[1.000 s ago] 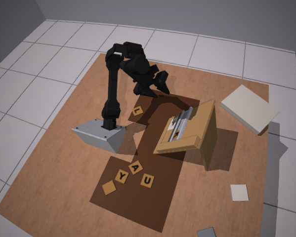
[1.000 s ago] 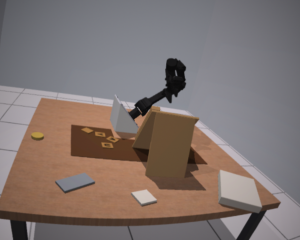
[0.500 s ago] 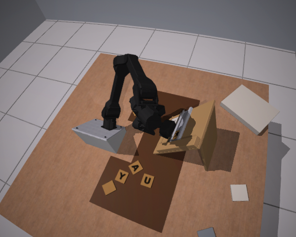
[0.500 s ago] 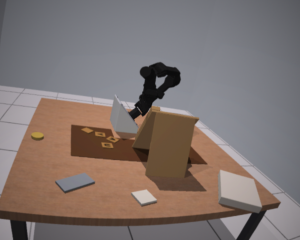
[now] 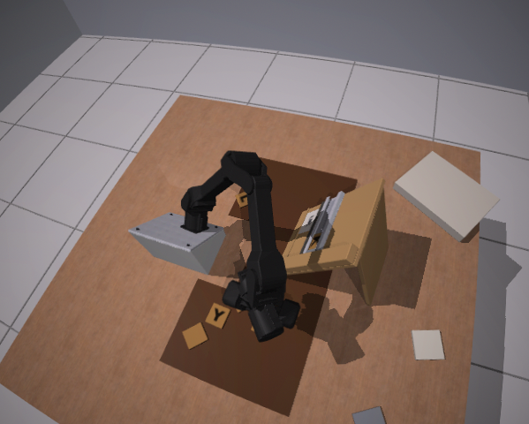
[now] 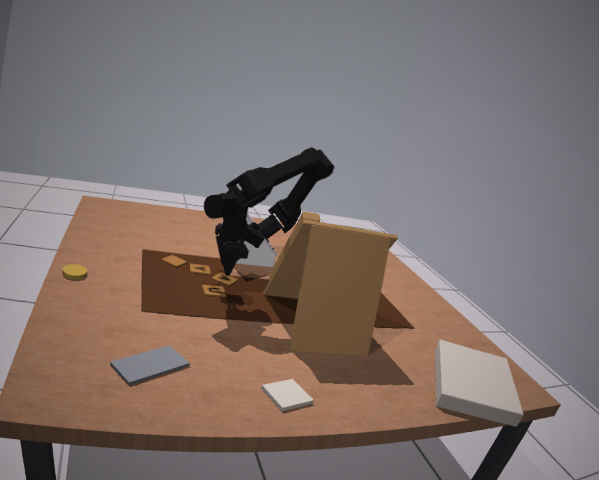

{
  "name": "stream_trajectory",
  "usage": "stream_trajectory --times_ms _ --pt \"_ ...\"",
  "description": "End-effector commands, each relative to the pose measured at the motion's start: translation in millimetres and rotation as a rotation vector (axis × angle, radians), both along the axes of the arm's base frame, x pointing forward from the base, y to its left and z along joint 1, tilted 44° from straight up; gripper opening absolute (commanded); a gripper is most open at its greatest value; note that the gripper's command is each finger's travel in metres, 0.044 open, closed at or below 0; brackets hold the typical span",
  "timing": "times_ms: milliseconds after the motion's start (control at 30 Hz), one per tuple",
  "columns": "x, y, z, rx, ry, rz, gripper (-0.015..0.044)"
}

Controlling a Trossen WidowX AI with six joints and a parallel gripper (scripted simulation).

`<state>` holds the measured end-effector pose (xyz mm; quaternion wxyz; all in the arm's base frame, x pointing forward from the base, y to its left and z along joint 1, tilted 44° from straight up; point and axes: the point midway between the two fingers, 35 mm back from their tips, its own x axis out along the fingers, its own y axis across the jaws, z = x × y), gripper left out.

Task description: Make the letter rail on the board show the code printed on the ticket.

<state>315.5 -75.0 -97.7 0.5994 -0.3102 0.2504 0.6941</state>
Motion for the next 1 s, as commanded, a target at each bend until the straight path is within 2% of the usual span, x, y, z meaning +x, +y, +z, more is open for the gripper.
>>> stream_trajectory --times_ms 0,300,533,967 --pt "-4.1 0.8 -22.1 -0.003 -0.001 0.052 0.034" --pt "-4.1 -3.2 -25.5 -0.003 -0.001 0.052 0.034" --pt "-8.2 19.4 -49.8 -0.002 -0.001 0.052 0.034" --pt "-7.5 19.1 -50.2 -0.002 -0.001 0.052 0.034"
